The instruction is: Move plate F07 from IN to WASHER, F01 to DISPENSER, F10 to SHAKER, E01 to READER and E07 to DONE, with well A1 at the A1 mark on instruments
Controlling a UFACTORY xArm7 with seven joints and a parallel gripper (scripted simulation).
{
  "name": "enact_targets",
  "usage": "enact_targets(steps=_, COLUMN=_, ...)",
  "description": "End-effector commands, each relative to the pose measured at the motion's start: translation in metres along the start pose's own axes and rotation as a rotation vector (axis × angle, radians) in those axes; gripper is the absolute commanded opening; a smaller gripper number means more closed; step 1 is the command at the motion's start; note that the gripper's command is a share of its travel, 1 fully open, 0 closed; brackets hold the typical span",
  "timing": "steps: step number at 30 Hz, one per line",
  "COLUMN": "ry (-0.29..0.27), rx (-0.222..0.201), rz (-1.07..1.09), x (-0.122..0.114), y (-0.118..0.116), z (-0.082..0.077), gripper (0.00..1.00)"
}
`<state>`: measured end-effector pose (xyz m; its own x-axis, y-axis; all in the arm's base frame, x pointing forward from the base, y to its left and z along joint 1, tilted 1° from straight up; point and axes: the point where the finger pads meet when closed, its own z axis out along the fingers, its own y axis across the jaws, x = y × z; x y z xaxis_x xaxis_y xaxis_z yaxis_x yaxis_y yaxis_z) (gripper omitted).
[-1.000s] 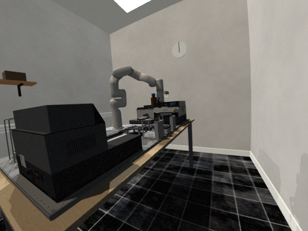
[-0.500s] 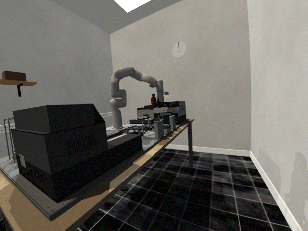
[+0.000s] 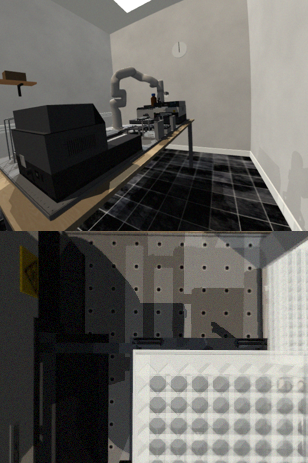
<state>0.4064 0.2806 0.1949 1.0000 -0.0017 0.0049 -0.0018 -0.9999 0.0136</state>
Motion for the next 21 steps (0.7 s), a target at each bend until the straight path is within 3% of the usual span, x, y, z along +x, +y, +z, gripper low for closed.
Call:
enact_targets(steps=1, ry=0.003, rx=0.002, rz=-0.001, x=0.001, y=-0.001, z=-0.001, gripper=0.0)
enact_targets(steps=12, ry=0.003, rx=0.002, rz=0.0, x=0.001, y=-0.001, z=-0.001, gripper=0.0)
enact_targets(steps=21, ry=0.003, rx=0.002, rz=-0.001, x=0.001, y=-0.001, z=0.009, gripper=0.0)
